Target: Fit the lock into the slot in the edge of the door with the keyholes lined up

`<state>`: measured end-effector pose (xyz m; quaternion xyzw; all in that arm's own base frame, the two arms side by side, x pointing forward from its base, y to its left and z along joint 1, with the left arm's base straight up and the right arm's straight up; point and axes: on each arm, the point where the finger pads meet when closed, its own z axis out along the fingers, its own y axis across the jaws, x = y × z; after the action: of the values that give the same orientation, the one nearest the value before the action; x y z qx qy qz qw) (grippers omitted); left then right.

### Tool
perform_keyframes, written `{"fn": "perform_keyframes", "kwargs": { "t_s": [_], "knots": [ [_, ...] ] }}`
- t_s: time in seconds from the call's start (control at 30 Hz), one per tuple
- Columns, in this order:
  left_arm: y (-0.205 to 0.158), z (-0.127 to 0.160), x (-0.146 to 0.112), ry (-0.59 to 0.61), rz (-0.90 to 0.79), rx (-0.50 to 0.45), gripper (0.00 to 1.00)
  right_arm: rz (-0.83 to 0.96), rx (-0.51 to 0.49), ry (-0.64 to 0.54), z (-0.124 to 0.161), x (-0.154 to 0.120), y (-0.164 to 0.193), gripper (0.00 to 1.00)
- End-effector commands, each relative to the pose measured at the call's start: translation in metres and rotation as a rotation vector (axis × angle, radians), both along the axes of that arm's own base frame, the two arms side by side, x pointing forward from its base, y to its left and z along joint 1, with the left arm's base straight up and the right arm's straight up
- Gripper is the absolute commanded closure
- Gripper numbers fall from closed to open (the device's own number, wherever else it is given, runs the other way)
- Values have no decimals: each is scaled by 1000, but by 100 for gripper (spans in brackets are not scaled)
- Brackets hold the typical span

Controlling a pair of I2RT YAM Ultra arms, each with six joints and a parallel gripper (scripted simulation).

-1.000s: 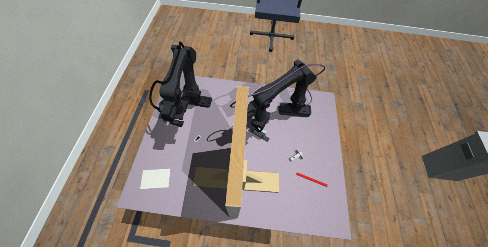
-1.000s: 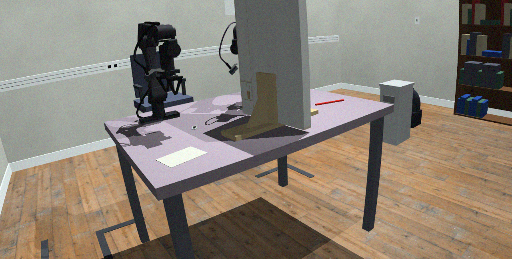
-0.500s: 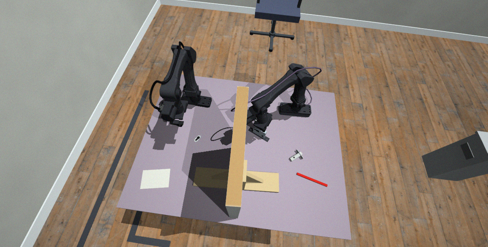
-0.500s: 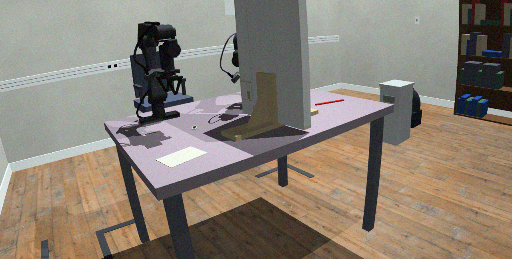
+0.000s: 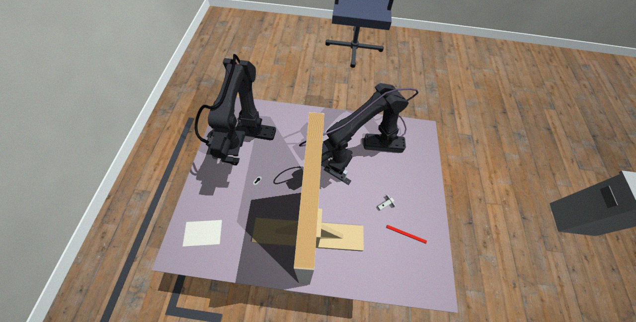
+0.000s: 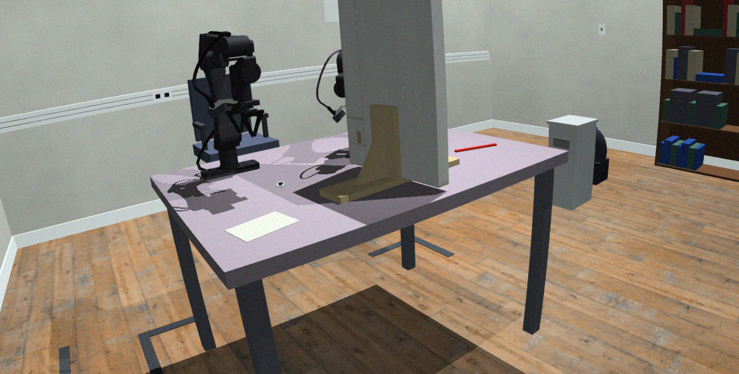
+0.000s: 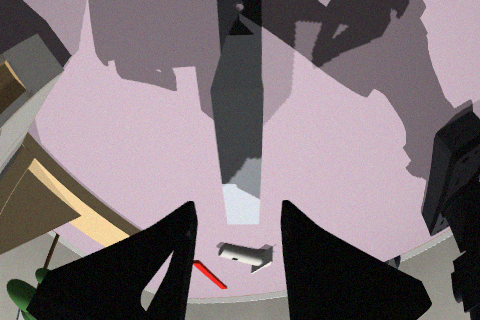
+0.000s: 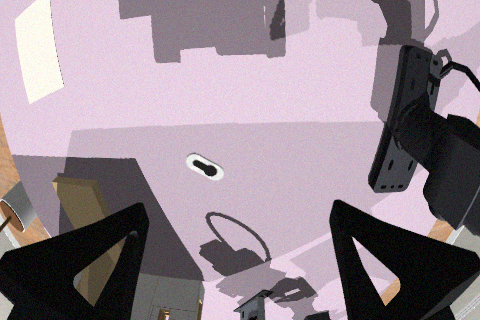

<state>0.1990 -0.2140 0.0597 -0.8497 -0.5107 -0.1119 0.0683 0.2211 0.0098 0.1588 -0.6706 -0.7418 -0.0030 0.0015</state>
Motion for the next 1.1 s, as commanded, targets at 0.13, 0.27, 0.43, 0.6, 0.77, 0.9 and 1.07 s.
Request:
{"fn": "perform_keyframes", "kwargs": {
  "t_s": [0.13,0.27,0.43,0.6,0.77,0.9,1.07],
  "knots": [
    [-3,-12,0,-6,-11,-16,56,0,-6,-4,3,-1,0,0],
    [-3,-15,0,-6,-11,-16,56,0,-6,-4,3,-1,0,0],
    [-2,-23,-1,-4,-11,-14,56,0,-6,-4,3,-1,0,0],
    [0,-28,-2,3,-11,-2,68,0,-6,-4,3,-1,0,0],
    [0,-25,-2,0,-11,-7,72,0,-6,-4,3,-1,0,0],
    [2,-25,-4,5,-11,1,78,0,-6,-4,3,-1,0,0],
    [1,-25,-3,1,-10,-3,85,0,-6,-4,3,-1,0,0]
  ]
}}
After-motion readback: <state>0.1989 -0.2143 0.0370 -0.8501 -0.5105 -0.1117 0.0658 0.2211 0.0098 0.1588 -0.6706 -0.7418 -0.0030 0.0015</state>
